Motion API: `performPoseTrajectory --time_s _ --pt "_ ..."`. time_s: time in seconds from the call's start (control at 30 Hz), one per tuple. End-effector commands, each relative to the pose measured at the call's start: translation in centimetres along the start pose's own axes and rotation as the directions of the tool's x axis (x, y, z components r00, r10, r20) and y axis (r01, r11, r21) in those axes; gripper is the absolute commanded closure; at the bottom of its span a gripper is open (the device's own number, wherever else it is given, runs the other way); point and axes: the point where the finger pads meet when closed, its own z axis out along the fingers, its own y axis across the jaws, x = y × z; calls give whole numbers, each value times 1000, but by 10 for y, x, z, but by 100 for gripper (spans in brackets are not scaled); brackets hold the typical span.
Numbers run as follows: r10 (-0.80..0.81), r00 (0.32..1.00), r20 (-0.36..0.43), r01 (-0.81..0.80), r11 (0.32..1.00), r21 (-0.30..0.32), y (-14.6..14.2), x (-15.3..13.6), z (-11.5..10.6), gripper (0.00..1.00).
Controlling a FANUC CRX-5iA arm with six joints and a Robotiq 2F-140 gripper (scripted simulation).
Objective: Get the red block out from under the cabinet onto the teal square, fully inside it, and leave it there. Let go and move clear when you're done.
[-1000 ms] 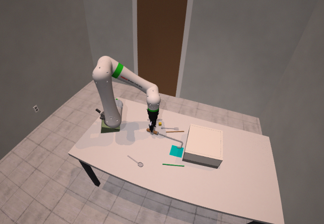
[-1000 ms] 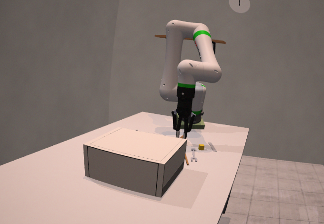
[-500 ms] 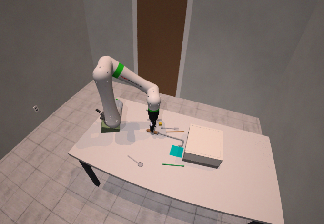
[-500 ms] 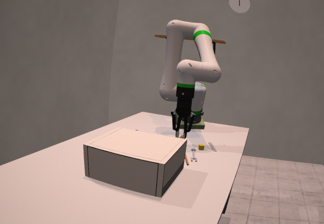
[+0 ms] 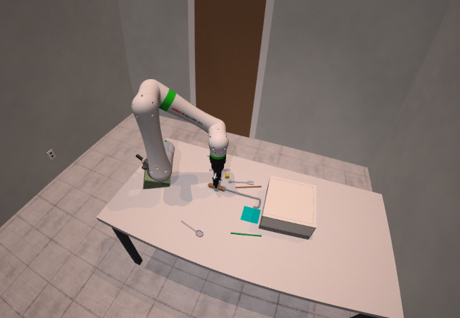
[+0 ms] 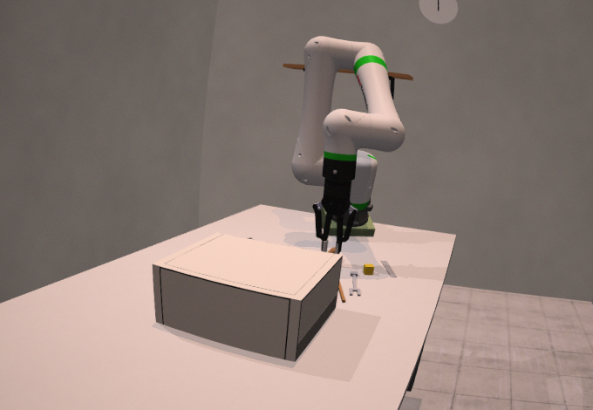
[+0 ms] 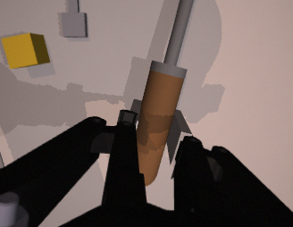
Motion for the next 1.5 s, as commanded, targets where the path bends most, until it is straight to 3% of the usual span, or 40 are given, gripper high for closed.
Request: performPoseTrajectory --time_s 0.0,1.47 --pt "0 1000 0 0 1000 0 0 0 0 100" --pt "0 1000 0 0 1000 0 0 8 0 100"
